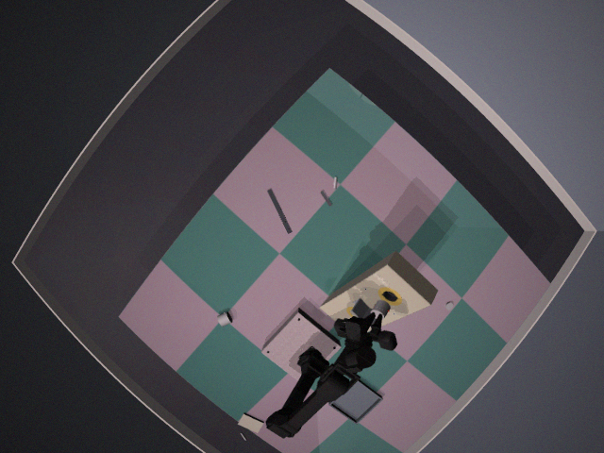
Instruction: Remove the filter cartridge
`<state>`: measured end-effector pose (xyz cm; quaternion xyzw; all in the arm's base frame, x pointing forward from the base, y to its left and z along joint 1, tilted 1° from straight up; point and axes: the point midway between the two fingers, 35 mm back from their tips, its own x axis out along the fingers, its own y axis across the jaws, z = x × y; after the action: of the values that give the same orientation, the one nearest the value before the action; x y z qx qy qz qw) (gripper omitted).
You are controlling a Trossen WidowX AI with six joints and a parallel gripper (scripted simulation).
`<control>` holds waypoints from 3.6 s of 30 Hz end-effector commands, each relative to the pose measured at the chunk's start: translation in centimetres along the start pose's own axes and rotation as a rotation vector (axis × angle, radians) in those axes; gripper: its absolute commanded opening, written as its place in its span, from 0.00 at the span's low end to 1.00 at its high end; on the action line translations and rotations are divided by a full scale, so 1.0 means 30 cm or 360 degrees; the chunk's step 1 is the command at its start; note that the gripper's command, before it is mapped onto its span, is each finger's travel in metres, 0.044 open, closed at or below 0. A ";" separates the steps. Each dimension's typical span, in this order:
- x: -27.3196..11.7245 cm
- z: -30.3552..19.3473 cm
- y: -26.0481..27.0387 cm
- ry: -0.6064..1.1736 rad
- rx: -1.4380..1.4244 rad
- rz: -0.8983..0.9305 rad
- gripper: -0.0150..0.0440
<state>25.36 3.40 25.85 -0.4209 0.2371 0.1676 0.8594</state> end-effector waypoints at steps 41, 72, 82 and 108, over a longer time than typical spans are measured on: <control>0.011 -0.067 0.075 0.0003 0.0007 -0.0005 0.41; -0.012 -0.123 0.139 0.0648 0.1350 0.0292 0.77; -0.004 -0.124 0.141 0.0648 0.1350 0.0292 0.77; 0.123 -0.162 0.184 0.0645 0.1351 0.0290 0.77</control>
<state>24.25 3.03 18.52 -0.0356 0.4787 0.0445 0.8761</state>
